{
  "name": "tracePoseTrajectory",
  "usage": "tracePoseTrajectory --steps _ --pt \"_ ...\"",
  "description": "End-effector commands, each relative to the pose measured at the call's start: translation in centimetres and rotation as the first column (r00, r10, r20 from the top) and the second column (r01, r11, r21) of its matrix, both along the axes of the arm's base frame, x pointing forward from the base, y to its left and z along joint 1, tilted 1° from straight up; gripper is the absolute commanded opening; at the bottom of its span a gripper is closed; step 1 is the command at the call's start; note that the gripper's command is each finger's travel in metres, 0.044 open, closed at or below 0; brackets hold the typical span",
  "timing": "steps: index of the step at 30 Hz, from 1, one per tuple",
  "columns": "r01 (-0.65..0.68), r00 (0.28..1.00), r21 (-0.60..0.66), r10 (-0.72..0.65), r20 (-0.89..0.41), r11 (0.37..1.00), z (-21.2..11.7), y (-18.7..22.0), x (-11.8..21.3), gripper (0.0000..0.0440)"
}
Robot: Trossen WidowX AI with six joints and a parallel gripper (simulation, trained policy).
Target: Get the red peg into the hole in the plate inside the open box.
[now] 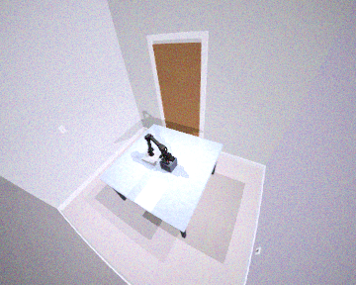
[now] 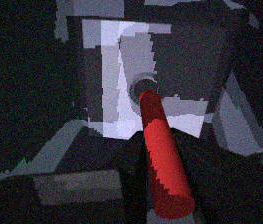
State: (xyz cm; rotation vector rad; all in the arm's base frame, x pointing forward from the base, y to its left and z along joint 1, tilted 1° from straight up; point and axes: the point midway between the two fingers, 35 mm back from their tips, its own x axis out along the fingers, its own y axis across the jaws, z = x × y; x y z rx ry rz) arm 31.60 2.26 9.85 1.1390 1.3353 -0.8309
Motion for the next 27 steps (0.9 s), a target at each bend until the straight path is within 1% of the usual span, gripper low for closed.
tracePoseTrajectory --steps 1,6,8,9,13,14,19,27 --pt "-0.018 1.0 0.006 0.018 -0.006 1.0 -1.0 0.1 0.2 0.0" --pt "-0.033 0.999 -0.006 0.033 -0.014 0.999 -2.1 0.0 0.3 0.0002" --pt "-0.038 0.999 -0.012 0.038 -0.018 0.999 -2.4 0.0 0.4 0.0012" --pt "-0.04 0.999 -0.015 0.04 -0.021 0.999 -2.5 -0.1 0.4 0.0026" --pt "-0.05 0.998 -0.016 0.049 -0.039 0.999 -3.0 -0.1 0.3 0.0112" --pt "-0.052 0.998 -0.015 0.051 -0.044 0.999 -3.1 -0.1 0.3 0.0127" --pt "-0.047 0.997 0.001 0.047 -0.069 0.999 -2.7 -0.4 0.4 0.0129" --pt "-0.042 0.998 0.056 0.045 -0.054 0.998 -0.8 -0.5 1.6 0.0125"
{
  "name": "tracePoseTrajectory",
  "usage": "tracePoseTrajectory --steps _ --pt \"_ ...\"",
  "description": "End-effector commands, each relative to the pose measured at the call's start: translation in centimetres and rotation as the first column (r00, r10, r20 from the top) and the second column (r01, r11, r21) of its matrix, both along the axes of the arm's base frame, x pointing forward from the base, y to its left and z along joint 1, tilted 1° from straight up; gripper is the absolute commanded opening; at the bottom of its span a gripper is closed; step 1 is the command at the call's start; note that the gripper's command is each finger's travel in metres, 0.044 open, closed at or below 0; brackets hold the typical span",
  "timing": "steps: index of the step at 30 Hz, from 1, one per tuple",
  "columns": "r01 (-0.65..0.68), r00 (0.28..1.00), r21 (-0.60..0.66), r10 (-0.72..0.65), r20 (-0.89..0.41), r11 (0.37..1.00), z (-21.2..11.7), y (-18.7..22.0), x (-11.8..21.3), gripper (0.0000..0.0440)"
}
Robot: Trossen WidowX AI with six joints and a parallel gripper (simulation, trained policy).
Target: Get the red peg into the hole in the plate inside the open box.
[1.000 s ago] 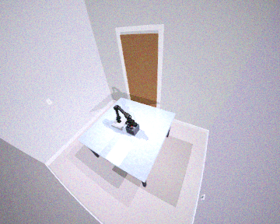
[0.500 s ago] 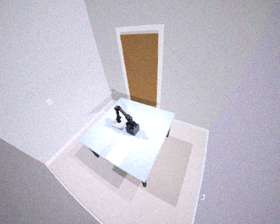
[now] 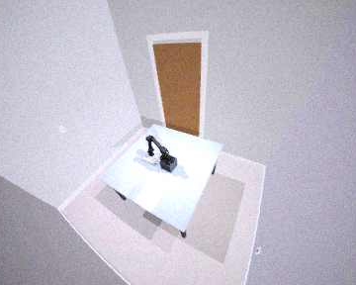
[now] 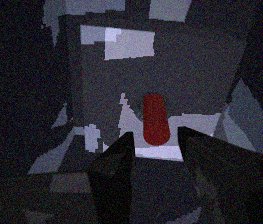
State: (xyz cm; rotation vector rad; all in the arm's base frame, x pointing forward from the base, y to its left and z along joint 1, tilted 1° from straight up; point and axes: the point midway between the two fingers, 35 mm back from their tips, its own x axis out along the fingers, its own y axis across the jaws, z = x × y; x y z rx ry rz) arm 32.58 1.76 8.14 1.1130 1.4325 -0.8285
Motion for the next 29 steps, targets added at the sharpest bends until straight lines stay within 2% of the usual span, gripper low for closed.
tracePoseTrajectory --steps 1,11,22,29 --pt "0.001 1.0 0.031 -0.002 0.019 1.0 1.2 0.0 0.7 0.0127" --pt "0.019 0.998 0.155 -0.029 0.058 0.988 4.3 0.3 1.9 0.0166" --pt "0.024 0.996 0.257 -0.045 0.078 0.966 6.1 0.2 2.9 0.0234" --pt "0.013 0.995 0.275 -0.04 0.093 0.961 6.6 -0.3 3.5 0.0227"
